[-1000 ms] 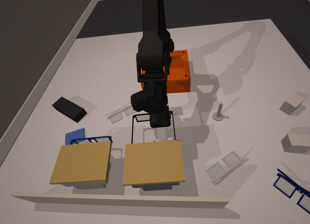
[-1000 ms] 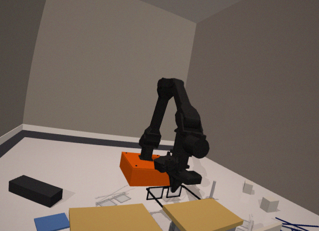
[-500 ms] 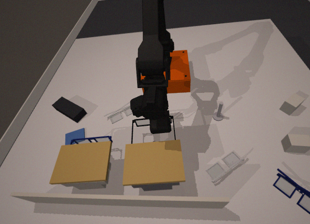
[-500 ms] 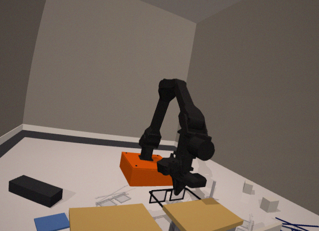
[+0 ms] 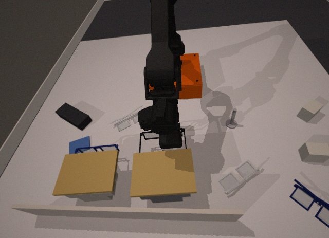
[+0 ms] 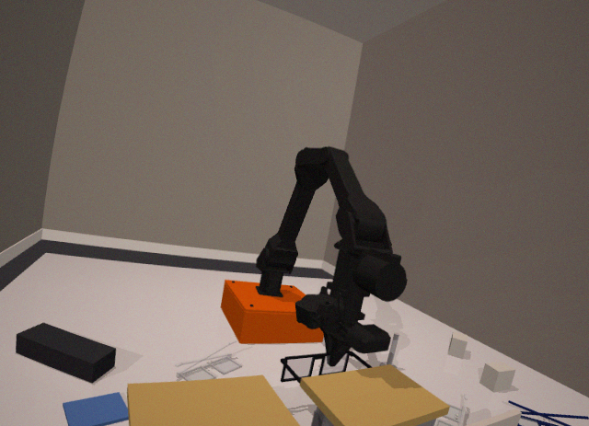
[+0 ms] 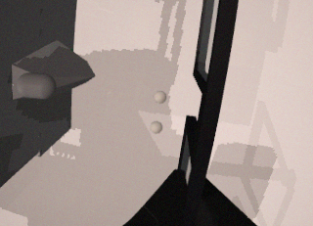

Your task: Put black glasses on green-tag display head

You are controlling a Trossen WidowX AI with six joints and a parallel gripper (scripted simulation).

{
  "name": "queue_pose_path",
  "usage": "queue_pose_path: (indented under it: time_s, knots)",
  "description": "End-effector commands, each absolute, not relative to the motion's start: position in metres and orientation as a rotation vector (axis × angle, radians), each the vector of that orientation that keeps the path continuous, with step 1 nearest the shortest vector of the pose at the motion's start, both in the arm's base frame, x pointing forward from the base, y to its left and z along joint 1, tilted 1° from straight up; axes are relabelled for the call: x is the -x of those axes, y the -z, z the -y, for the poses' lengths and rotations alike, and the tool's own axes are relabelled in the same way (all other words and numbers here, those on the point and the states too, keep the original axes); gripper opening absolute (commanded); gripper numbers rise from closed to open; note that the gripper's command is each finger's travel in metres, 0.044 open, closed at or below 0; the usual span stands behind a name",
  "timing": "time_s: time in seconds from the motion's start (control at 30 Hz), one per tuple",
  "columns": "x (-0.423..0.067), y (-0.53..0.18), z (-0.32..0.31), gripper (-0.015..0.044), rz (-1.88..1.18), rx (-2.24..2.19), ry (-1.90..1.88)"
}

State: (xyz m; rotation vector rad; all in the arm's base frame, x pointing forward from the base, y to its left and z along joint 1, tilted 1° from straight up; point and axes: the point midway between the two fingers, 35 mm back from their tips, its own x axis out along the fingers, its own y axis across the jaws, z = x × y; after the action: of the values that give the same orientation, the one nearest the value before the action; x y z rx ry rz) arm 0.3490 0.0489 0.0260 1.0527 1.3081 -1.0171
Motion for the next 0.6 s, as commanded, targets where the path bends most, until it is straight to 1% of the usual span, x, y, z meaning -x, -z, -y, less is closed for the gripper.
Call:
queue_pose_path:
  time_s: [0.0,0.57]
  knots:
    - [-0.355,-0.026,-0.051,0.0000,-1.304,-1.055,1.020]
    - [-0.379,-0.026,-0.056,0.0000,-1.303,-1.056,1.018]
